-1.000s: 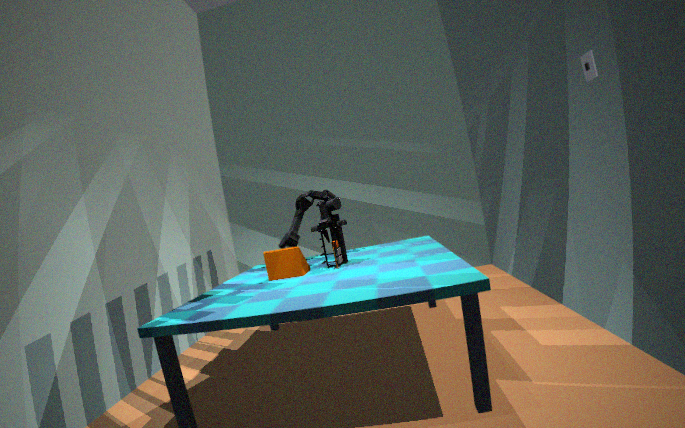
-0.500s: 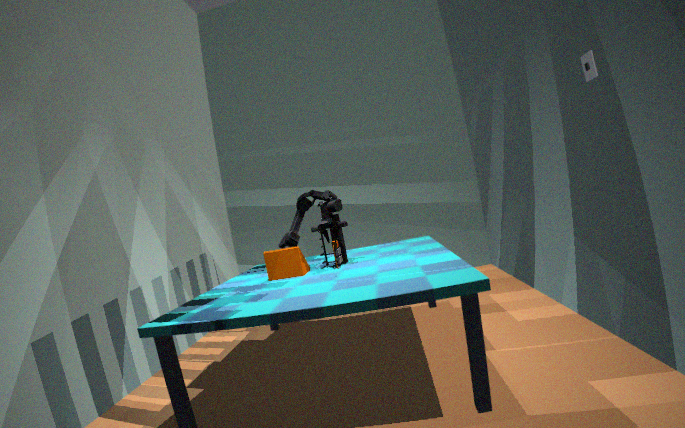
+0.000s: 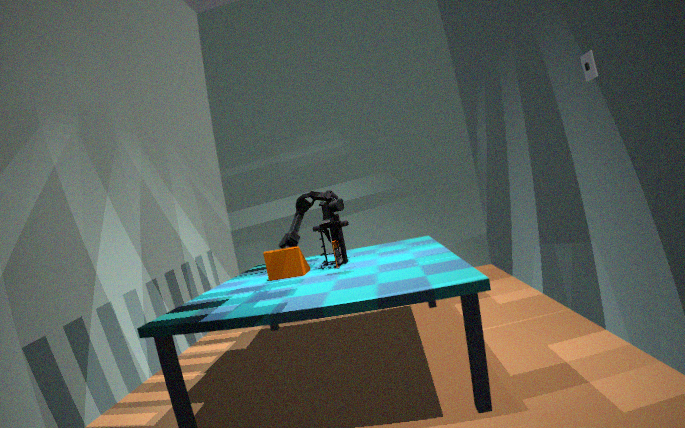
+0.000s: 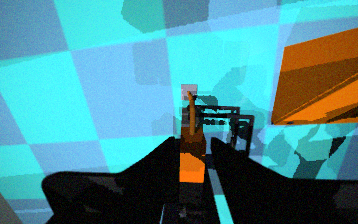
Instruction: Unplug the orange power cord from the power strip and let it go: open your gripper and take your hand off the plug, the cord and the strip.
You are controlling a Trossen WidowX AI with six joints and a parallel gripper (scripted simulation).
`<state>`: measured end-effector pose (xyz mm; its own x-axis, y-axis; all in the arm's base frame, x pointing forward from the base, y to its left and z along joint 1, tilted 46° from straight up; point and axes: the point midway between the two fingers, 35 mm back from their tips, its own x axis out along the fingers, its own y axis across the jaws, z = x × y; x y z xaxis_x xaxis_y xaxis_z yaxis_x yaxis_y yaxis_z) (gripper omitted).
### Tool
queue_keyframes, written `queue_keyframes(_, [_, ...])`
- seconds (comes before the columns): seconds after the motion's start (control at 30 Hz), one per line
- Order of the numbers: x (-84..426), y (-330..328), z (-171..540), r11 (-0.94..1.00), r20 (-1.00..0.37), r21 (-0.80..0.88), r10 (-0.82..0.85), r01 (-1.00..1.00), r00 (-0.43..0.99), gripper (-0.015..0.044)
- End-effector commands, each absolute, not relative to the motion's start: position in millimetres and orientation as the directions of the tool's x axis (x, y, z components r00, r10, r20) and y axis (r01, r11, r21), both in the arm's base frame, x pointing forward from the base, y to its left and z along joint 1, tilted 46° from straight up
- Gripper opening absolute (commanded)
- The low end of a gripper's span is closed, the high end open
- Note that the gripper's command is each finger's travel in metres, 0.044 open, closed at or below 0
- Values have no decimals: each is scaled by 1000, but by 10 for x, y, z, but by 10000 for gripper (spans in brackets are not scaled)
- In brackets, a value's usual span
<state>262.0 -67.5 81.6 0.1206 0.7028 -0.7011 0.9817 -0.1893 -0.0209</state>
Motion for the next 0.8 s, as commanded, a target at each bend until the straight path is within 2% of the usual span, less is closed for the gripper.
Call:
queue_keyframes(0.0, [2629, -614, 876, -193, -698, -24, 706, 981, 122, 160])
queue_keyframes(0.67, [2649, -490, 832, -193, -697, -24, 707, 981, 122, 160])
queue_keyframes(0.77, [2649, -513, 847, -188, -700, -20, 704, 982, 120, 81])
